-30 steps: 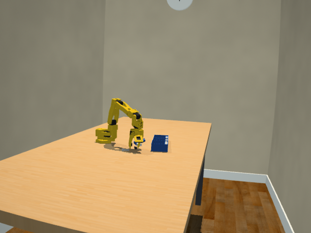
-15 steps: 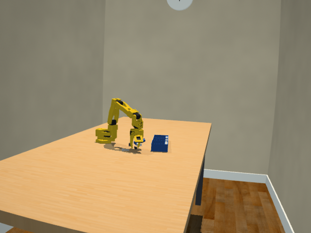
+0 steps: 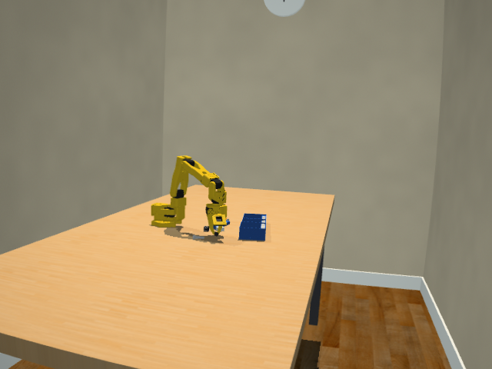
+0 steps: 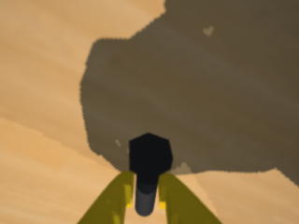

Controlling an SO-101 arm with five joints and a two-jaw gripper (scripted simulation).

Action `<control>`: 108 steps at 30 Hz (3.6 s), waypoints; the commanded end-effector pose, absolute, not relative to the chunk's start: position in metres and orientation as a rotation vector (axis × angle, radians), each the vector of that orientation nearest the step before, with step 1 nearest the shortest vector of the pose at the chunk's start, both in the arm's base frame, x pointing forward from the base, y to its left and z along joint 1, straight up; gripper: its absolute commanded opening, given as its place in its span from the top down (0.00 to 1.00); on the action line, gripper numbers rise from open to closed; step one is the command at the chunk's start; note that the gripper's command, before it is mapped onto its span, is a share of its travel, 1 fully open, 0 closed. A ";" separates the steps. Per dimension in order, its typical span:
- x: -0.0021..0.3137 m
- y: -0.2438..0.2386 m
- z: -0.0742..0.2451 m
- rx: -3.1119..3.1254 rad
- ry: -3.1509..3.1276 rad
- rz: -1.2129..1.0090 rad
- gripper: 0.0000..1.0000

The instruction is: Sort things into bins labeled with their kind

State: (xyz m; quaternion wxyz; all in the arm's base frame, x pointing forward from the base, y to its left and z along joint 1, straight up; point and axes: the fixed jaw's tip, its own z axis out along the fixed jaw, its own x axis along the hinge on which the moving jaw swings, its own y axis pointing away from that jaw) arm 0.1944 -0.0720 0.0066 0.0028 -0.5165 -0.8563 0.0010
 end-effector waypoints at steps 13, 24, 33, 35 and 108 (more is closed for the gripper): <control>0.196 -0.075 0.009 -1.655 -2.688 -0.004 1.00; 0.196 -0.075 0.009 -1.655 -2.688 -0.004 1.00; 0.196 -0.075 0.009 -1.655 -2.688 -0.004 1.00; 0.196 -0.075 0.011 -1.655 -2.688 -0.004 1.00; 0.224 -0.067 0.071 -1.313 -2.928 -0.011 1.00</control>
